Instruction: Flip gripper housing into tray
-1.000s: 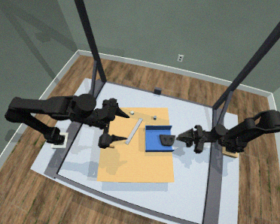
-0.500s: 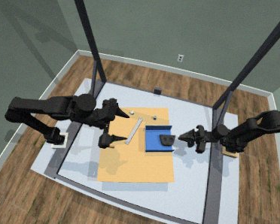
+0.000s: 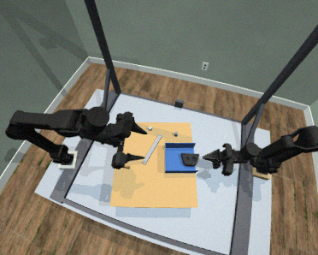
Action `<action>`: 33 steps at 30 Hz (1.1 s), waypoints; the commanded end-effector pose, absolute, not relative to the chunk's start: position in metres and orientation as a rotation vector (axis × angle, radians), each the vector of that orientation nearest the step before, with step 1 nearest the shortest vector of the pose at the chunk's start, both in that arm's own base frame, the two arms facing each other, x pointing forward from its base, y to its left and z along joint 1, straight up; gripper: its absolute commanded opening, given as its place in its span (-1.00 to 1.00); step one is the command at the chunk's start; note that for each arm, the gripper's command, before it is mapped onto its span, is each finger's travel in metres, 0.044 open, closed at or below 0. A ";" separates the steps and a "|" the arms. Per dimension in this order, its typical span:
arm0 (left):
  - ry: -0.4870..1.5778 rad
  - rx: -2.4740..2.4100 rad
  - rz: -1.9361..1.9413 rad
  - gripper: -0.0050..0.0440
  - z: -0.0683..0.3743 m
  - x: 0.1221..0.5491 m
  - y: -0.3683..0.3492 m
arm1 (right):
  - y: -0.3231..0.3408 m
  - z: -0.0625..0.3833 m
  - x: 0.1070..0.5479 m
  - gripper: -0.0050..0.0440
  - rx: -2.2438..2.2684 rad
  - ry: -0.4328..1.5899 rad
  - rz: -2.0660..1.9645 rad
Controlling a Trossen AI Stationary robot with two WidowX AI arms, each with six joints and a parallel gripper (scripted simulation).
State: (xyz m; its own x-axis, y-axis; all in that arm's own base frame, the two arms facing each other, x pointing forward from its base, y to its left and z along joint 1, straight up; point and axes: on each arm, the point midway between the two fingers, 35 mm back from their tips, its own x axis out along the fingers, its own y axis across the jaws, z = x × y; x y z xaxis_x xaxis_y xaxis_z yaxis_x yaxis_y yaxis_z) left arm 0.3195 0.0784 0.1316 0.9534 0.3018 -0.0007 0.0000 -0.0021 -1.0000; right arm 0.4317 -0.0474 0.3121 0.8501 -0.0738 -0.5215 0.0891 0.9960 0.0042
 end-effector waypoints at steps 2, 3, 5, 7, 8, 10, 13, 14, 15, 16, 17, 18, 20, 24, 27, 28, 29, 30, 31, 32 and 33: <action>-0.252 -1.559 0.229 -0.80 0.137 0.321 0.083 | -0.047 0.326 0.428 0.99 0.022 0.517 -0.087; -0.252 -1.559 0.229 -0.80 0.137 0.321 0.083 | -0.047 0.326 0.428 0.99 0.022 0.517 -0.087; -0.252 -1.559 0.229 -0.80 0.137 0.321 0.083 | -0.047 0.326 0.428 0.99 0.022 0.517 -0.087; -0.252 -1.559 0.228 -0.80 0.137 0.320 0.085 | -0.047 0.326 0.428 0.99 0.022 0.517 -0.087; -0.252 -1.559 0.228 -0.80 0.138 0.320 0.085 | -0.047 0.326 0.428 0.99 0.022 0.517 -0.087; -0.253 -1.558 0.228 -0.80 0.139 0.320 0.087 | -0.047 0.326 0.428 0.99 0.022 0.517 -0.087; -0.253 -1.558 0.228 -0.80 0.139 0.320 0.088 | -0.047 0.326 0.428 0.99 0.022 0.517 -0.087; -0.253 -1.558 0.228 -0.80 0.138 0.320 0.088 | -0.047 0.326 0.428 0.99 0.022 0.517 -0.087; -0.253 -1.558 0.228 -0.80 0.138 0.320 0.089 | -0.047 0.326 0.428 0.99 0.022 0.517 -0.087; -0.253 -1.558 0.228 -0.80 0.138 0.320 0.089 | -0.047 0.326 0.428 0.99 0.022 0.517 -0.087; -0.253 -1.558 0.228 -0.80 0.138 0.320 0.089 | -0.047 0.326 0.428 0.99 0.022 0.517 -0.087; -0.253 -1.558 0.228 -0.80 0.139 0.320 0.090 | -0.047 0.326 0.428 0.99 0.022 0.517 -0.087; -0.253 -1.558 0.228 -0.80 0.140 0.319 0.092 | -0.047 0.326 0.428 0.99 0.022 0.517 -0.087; -0.254 -1.558 0.228 -0.80 0.140 0.319 0.093 | -0.047 0.326 0.428 0.99 0.022 0.517 -0.087; -0.254 -1.558 0.228 -0.80 0.140 0.319 0.093 | -0.047 0.326 0.428 0.99 0.022 0.517 -0.087; -0.254 -1.558 0.228 -0.80 0.140 0.320 0.093 | -0.047 0.326 0.428 0.99 0.022 0.517 -0.087; -0.254 -1.558 0.228 -0.80 0.140 0.320 0.093 | -0.047 0.326 0.428 0.99 0.022 0.517 -0.087; -0.254 -1.558 0.228 -0.80 0.140 0.320 0.093 | -0.047 0.326 0.428 0.99 0.022 0.517 -0.087; -0.254 -1.558 0.228 -0.80 0.140 0.321 0.093 | -0.047 0.326 0.428 0.99 0.022 0.517 -0.087; -0.254 -1.558 0.228 -0.80 0.140 0.321 0.094 | -0.047 0.326 0.428 0.99 0.022 0.517 -0.087; -0.254 -1.558 0.228 -0.80 0.140 0.321 0.094 | -0.047 0.326 0.428 0.99 0.022 0.517 -0.087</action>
State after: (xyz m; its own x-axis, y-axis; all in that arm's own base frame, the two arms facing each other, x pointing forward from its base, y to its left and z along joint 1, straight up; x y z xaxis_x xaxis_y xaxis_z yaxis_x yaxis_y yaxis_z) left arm 0.3187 0.0929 0.1361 0.9525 0.3045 0.0046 0.0050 -0.0008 -1.0000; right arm 0.4317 -0.0474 0.3121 0.8501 -0.0738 -0.5215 0.0891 0.9960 0.0042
